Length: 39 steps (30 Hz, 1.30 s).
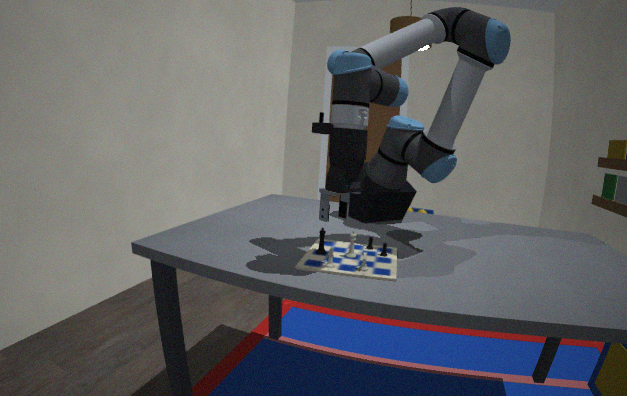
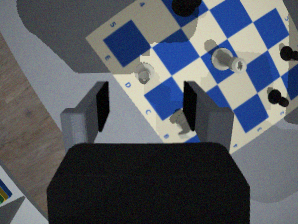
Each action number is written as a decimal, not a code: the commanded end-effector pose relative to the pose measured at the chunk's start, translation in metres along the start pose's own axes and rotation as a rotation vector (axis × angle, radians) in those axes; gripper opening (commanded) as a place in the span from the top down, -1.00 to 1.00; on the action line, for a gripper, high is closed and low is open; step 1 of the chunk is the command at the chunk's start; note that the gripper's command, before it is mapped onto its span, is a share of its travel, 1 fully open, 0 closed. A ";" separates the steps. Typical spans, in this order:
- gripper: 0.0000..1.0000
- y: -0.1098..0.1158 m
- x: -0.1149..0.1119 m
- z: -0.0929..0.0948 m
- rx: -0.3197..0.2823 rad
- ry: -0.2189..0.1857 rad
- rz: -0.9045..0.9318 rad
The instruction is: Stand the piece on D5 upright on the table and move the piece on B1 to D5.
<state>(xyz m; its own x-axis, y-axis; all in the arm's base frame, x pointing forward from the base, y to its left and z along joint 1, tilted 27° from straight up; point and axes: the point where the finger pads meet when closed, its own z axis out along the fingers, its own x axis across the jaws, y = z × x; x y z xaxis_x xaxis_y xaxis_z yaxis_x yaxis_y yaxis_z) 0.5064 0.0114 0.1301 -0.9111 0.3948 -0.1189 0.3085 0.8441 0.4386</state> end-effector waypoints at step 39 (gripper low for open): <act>-0.45 0.002 -0.001 0.003 -0.004 0.000 -0.150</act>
<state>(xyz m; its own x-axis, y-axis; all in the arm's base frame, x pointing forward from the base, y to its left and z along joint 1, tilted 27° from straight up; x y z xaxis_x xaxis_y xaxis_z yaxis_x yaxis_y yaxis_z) 0.5087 0.0141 0.1277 -0.9473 0.2637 -0.1819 0.1678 0.8921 0.4196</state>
